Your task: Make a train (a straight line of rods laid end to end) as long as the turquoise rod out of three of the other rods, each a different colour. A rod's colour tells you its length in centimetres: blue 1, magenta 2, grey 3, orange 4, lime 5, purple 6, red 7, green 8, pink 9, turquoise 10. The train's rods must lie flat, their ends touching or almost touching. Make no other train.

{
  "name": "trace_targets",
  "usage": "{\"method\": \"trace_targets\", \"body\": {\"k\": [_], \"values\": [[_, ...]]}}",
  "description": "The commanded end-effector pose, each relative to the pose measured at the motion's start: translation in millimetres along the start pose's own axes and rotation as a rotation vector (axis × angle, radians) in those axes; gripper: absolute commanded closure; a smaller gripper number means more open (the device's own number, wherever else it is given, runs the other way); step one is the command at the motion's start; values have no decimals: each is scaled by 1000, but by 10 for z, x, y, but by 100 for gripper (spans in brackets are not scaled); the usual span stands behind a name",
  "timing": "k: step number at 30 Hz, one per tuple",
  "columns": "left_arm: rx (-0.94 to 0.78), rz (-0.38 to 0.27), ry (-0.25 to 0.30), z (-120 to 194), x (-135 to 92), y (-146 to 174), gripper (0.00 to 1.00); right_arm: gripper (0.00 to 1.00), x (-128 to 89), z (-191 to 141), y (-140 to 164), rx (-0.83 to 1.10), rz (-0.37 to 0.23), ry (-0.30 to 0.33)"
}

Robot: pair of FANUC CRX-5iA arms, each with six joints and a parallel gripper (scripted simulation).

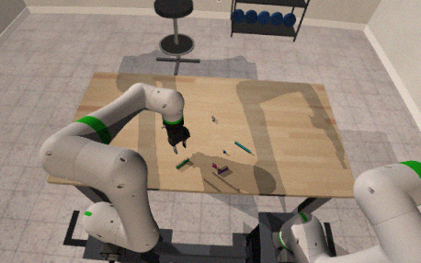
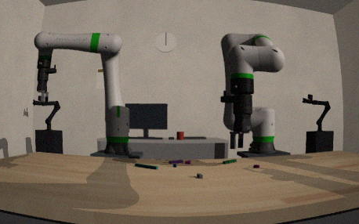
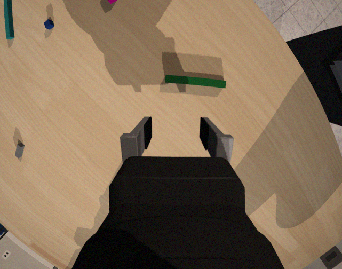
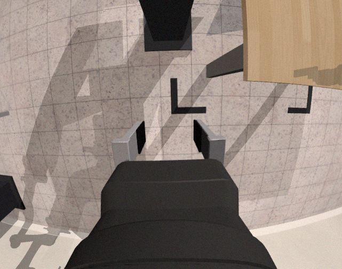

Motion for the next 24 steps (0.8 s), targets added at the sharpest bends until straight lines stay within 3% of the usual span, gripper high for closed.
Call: {"method": "trace_targets", "body": {"k": [1,16,20,24], "values": [[0,0,2,-5,-7,-1,0,0,-9,-2,-1,0,-2,0],[-1,0,2,-10,-8,2,0,0,-9,-2,-1,0,-2,0],[-91,0,2,-421,-64,220,0,0,-9,-2,-1,0,-2,0],[-118,0,2,-544,-76,298,0,0,-9,-2,-1,0,-2,0]]}}
Point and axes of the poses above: on each arm, the point where the finger pads meet when closed, its own x axis out along the fingers, its own z axis across the jaws, y = z × x, the point moved 5 cm from there along -x, back along the fingers, and after that the axes turned 4 degrees about -x, right-handed, at the moved point
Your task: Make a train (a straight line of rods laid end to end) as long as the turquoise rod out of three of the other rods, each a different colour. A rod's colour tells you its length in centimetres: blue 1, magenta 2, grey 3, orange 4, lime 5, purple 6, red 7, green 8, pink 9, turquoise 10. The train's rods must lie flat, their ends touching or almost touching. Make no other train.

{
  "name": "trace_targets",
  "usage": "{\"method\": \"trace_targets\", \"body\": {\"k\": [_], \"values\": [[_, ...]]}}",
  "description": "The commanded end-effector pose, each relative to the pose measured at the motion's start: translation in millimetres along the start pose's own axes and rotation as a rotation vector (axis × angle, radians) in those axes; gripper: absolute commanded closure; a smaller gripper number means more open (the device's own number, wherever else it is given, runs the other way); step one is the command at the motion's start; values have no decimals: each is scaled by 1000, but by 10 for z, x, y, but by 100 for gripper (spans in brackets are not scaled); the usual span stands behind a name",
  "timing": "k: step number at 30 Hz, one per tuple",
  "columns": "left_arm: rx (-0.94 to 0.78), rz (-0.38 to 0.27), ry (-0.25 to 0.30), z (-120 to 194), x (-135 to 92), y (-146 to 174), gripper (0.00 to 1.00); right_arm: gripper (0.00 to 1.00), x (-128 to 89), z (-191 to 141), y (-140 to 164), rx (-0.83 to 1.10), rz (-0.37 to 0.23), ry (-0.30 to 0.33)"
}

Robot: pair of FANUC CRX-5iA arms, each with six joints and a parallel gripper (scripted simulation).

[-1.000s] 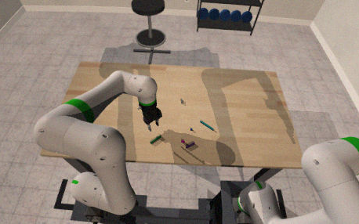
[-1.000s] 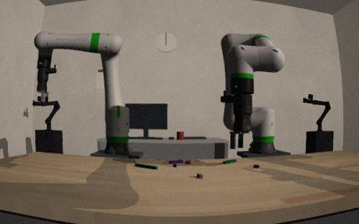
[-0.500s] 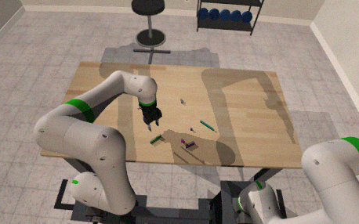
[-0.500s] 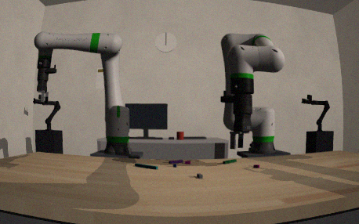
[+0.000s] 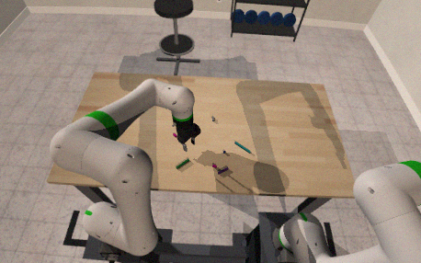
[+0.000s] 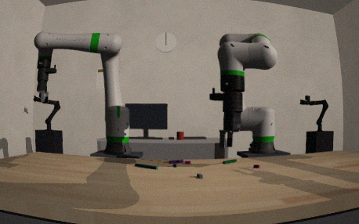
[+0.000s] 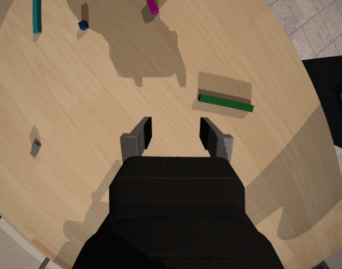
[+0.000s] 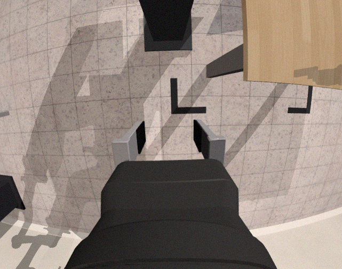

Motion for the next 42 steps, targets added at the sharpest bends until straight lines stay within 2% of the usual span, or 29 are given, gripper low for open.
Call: {"method": "trace_targets", "body": {"k": [1,15,17,19,21,22,42], "values": [[-77,-8,-7,-331,-28,245,0,0,-9,-2,-1,0,-2,0],[-307,-8,-6,-1130,-16,1241,0,0,-9,-2,-1,0,-2,0],[-307,-8,-6,-1130,-16,1241,0,0,-9,-2,-1,0,-2,0],[-342,-8,-6,-1229,-3,1423,0,0,-9,-2,-1,0,-2,0],[-348,-8,-6,-1243,-1,1449,0,0,-9,-2,-1,0,-2,0],[-348,-8,-6,-1243,-1,1449,46,0,-9,-2,-1,0,-2,0],[-348,-8,-6,-1243,0,1449,46,0,-9,-2,-1,0,-2,0]]}}
Point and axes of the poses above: on each arm, the point where the finger pads meet when closed, its own x axis out along the fingers, its own z axis across the jaws, y = z × x, the point moved 5 cm from there along -x, back along the fingers, and after that the axes turned 4 degrees about -x, right-handed, at the moved point
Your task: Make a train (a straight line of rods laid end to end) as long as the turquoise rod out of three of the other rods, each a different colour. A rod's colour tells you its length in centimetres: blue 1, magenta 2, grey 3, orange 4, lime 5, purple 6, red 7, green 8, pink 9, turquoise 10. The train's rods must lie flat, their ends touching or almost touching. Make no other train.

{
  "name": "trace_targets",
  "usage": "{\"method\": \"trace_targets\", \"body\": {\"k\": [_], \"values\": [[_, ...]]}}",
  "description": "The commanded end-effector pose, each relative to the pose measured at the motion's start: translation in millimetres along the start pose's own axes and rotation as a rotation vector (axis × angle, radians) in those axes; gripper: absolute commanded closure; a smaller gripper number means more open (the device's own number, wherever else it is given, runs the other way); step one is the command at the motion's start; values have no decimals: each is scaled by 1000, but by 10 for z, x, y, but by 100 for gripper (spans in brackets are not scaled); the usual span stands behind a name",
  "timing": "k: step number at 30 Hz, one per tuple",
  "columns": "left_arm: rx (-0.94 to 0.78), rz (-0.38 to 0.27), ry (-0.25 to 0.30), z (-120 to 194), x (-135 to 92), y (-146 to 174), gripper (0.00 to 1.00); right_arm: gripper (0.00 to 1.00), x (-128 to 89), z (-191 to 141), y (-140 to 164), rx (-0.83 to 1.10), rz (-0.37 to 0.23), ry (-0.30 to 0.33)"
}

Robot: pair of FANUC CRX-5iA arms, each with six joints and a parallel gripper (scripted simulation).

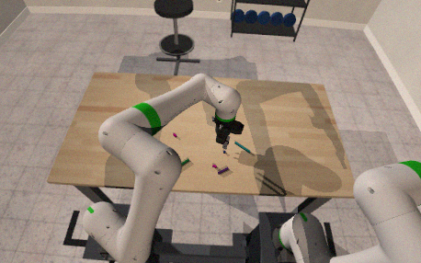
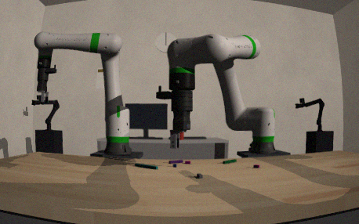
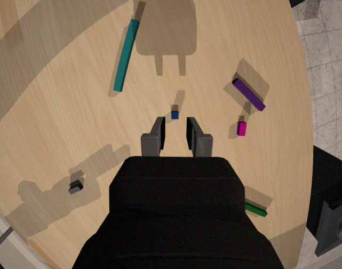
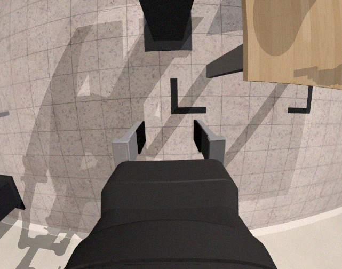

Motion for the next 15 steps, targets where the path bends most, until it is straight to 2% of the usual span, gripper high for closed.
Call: {"method": "trace_targets", "body": {"k": [1,15], "values": [[0,1,2,-3,-10,3,46,0,-9,-2,-1,0,-2,0],[0,1,2,-4,61,3,46,0,-9,-2,-1,0,-2,0]]}}
Point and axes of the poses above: on each arm, the point where the finger pads meet when closed, its own x axis out along the fingers, its own z axis across the jaws, y = z × x, the point moved 5 cm from there along -x, back along the fingers, and after that the axes turned 4 degrees about -x, right-handed, at the moved point
